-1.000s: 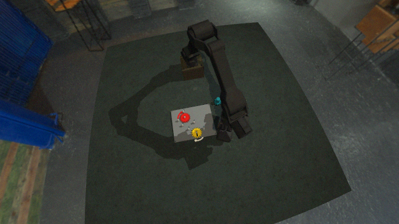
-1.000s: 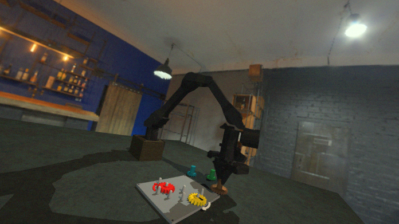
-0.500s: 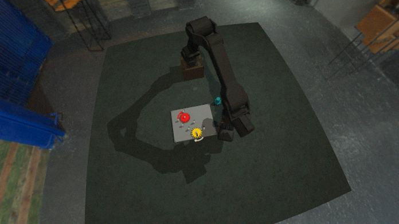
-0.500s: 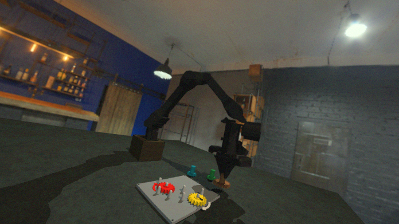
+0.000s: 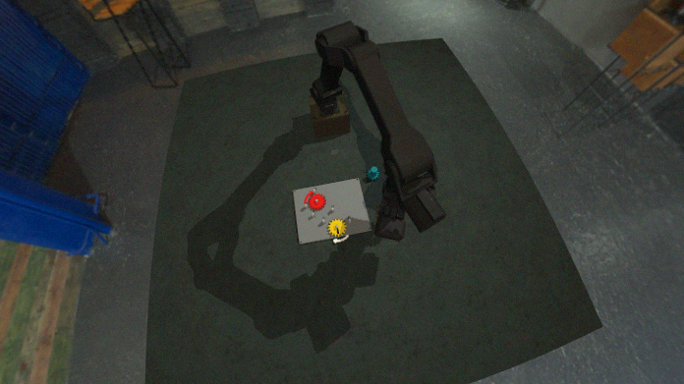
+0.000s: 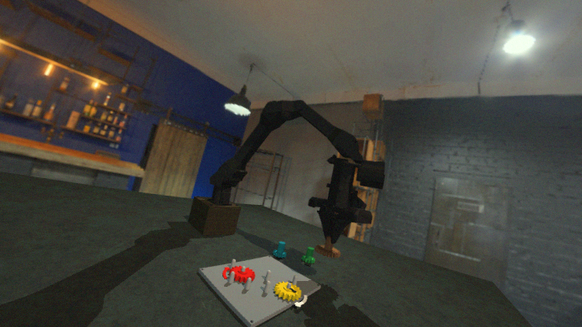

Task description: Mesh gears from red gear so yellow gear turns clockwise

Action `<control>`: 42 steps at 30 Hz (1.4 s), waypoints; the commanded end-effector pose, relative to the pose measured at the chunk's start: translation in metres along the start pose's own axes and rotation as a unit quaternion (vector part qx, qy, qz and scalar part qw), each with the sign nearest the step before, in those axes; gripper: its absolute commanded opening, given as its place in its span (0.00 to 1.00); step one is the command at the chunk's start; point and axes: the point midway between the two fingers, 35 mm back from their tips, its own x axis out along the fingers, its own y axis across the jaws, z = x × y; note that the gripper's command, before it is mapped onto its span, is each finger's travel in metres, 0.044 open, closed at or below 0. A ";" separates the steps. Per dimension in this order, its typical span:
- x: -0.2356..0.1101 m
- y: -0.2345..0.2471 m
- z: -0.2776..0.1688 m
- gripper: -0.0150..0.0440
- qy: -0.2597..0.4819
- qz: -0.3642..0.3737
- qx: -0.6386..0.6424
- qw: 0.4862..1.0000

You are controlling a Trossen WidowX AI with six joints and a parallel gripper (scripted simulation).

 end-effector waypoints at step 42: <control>-0.052 -0.006 -0.042 0.25 0.006 0.005 0.002 1.000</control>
